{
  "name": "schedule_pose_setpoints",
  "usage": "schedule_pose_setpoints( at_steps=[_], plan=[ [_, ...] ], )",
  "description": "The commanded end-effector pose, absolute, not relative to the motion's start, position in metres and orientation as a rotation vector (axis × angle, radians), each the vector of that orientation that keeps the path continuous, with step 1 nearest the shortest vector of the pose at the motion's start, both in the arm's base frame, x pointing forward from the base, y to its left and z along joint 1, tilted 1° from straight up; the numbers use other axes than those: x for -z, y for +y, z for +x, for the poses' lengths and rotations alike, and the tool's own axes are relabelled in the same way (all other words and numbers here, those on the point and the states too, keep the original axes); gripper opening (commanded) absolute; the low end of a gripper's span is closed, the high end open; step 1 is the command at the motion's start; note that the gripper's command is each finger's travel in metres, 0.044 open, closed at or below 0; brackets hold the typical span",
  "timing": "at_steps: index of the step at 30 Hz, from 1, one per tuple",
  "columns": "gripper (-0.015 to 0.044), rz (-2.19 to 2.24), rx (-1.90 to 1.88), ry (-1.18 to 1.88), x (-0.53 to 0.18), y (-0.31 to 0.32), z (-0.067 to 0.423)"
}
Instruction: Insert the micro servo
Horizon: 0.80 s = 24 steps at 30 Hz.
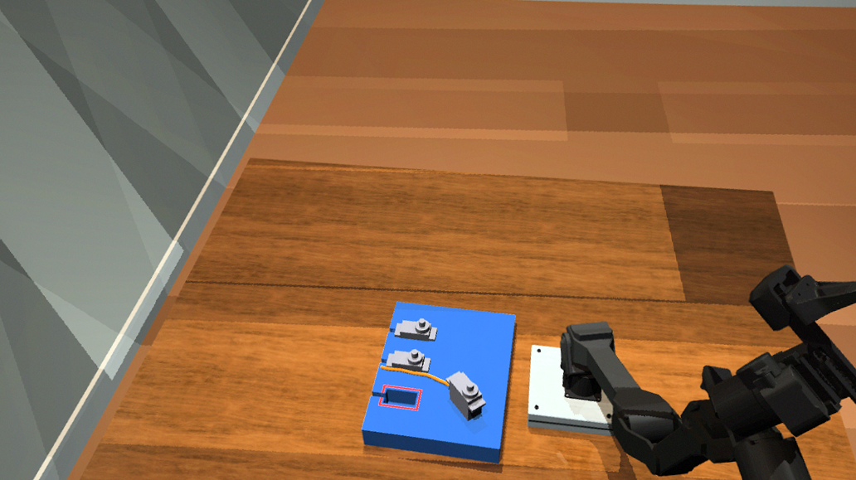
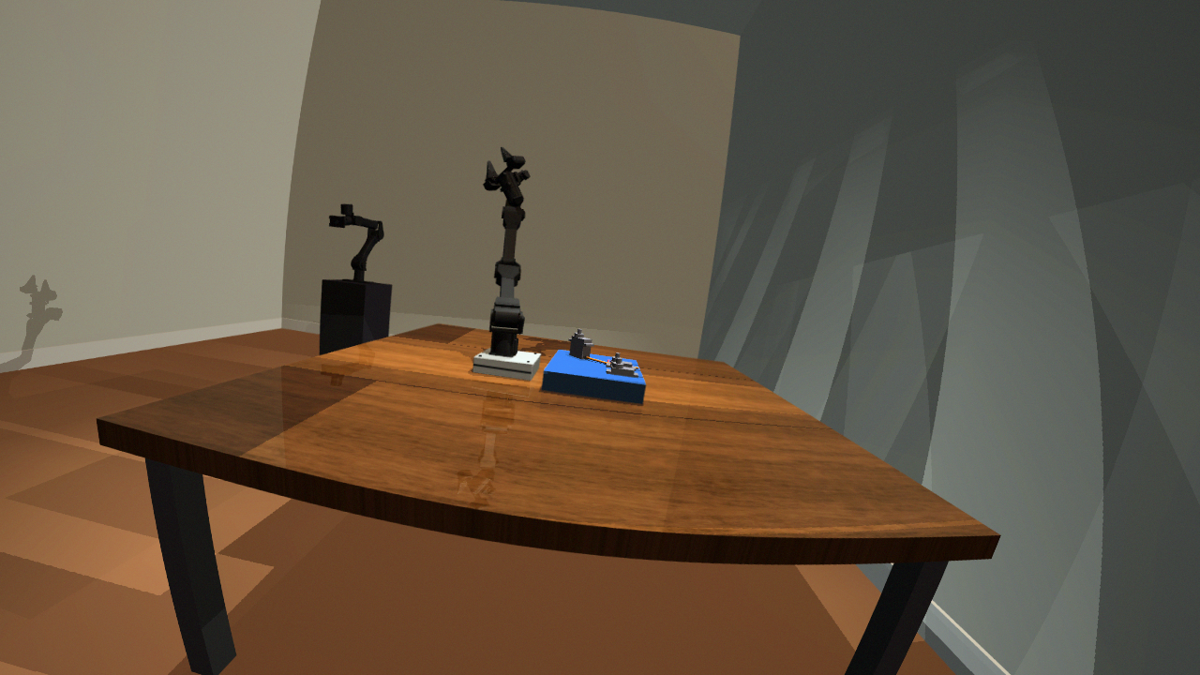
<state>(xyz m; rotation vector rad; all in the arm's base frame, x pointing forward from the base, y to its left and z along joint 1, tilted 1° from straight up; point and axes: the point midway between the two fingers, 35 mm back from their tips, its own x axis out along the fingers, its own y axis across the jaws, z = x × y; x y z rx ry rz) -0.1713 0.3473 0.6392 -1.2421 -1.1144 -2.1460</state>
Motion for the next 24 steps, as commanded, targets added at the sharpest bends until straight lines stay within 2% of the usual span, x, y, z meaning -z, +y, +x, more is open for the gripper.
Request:
schedule_pose_setpoints(
  at_steps=[1,6,17,24],
  plan=[
    [0.0426,-1.241,2.144,-1.114,-0.64,0.347,-0.171],
    [0.044,-1.224,2.118,-1.093,-0.646,0.333,-0.172],
    [0.044,-1.126,1.922,-0.933,-0.681,0.236,-0.161],
    [0.044,-1.092,1.864,-0.886,-0.687,0.208,-0.156]
  ],
)
